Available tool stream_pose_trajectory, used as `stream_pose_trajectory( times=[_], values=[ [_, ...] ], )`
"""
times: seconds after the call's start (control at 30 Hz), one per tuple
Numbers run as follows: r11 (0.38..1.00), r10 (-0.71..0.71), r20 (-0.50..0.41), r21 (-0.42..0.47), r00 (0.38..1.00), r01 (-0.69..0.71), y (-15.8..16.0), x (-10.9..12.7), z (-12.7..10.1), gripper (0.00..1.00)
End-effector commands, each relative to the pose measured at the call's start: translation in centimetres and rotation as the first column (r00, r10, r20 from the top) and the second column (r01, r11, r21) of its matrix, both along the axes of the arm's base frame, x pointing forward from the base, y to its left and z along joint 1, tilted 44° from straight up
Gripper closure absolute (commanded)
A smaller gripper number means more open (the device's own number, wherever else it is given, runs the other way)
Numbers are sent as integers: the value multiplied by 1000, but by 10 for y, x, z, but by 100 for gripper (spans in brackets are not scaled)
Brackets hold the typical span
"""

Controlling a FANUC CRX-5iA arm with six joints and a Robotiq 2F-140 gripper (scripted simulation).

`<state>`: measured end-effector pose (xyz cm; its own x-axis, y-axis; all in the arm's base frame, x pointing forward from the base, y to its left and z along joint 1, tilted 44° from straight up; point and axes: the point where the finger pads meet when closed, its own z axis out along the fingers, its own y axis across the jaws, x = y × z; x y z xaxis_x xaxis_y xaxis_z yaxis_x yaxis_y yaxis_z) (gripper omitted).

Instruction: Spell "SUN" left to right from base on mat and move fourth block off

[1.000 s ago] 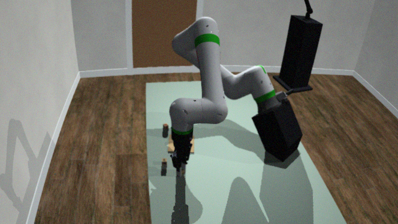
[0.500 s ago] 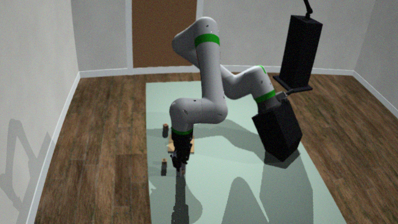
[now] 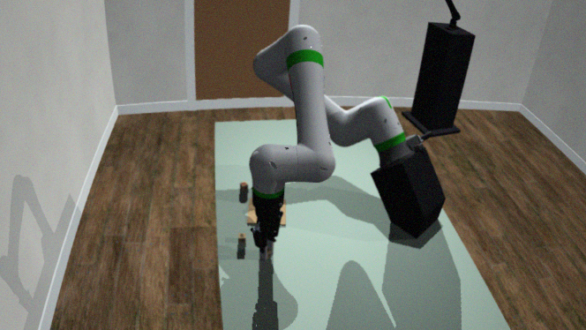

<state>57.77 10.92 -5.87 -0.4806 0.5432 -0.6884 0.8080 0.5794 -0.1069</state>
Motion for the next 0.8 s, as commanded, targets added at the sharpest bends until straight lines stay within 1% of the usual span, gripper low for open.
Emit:
stream_pose_trajectory(
  times=[0.0, 0.27, 0.37, 0.63, 0.77],
  values=[
    [1000, 0, 0, 0, 1000, 0, 0, 0, 0, 87],
    [1000, 0, 0, 0, 1000, 0, 6, -3, 7, 87],
    [1000, 0, 0, 0, 1000, 0, 16, -9, 19, 87],
    [1000, 0, 0, 0, 1000, 0, 51, -29, 60, 87],
    [1000, 0, 0, 0, 1000, 0, 60, -33, 71, 87]
  ],
)
